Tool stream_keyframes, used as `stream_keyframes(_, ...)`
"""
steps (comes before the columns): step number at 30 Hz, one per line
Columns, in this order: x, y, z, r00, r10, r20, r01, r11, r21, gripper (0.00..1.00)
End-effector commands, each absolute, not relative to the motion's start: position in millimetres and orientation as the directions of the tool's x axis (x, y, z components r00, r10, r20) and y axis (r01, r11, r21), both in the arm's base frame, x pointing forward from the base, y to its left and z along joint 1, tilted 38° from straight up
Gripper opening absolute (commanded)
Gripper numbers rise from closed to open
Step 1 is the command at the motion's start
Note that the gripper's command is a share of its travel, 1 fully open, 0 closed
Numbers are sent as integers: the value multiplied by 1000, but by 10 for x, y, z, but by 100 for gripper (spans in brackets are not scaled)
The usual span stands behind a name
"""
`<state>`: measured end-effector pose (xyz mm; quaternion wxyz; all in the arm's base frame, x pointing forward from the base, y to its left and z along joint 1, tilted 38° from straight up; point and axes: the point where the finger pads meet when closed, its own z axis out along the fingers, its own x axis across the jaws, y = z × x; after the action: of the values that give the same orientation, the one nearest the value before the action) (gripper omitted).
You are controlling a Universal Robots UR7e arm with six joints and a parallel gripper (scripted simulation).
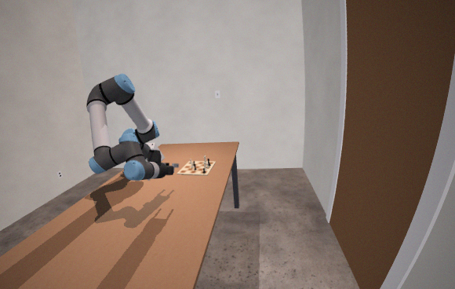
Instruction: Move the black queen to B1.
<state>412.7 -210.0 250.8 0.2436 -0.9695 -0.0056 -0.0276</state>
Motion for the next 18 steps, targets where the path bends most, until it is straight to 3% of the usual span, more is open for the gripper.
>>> stream_keyframes(1,4117,-1990,2657,998,-2,57,24,-883,-469,100)
stream_keyframes(18,4073,-1581,3189,998,-2,57,24,-883,-469,100)
